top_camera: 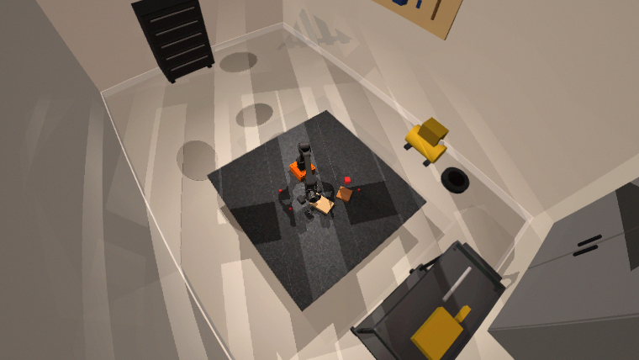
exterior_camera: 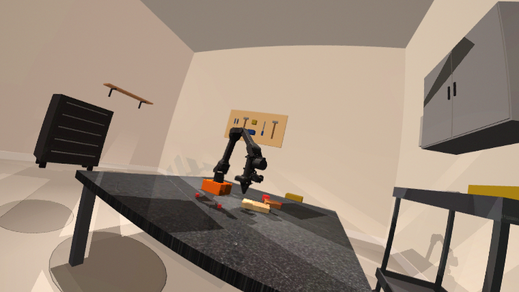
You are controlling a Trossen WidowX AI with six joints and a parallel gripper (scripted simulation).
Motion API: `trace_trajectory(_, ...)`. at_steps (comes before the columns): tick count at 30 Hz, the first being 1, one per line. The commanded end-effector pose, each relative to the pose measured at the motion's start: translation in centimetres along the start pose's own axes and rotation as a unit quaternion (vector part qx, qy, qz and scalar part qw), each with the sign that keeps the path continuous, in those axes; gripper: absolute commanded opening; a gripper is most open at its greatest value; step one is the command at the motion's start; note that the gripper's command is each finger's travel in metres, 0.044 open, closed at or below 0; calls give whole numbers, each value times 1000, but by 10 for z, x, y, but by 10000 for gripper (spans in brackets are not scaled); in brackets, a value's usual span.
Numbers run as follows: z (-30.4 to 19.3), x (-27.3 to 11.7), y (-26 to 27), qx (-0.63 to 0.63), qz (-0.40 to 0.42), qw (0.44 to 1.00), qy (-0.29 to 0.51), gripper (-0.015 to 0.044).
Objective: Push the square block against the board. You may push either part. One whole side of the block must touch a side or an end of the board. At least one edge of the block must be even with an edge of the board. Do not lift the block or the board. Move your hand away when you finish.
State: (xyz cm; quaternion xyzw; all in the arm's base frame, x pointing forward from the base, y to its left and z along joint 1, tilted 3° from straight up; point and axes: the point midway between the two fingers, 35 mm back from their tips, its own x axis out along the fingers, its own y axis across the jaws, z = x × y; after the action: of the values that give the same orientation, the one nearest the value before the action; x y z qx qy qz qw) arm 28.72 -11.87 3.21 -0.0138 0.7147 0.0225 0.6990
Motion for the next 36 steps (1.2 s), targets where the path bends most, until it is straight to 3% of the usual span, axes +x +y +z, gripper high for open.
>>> trace_trajectory(1, -14, 7, 2, -78, -4, 997, -1, 0)
trace_trajectory(7, -30, 16, 7, -168, -4, 986, 0, 0)
trace_trajectory(15, -31, 20, 7, -170, -4, 985, 0, 0)
trace_trajectory(20, -31, 72, 7, -170, -4, 985, 0, 0)
trace_trajectory(36, -20, 71, 9, -170, -4, 985, -1, 0)
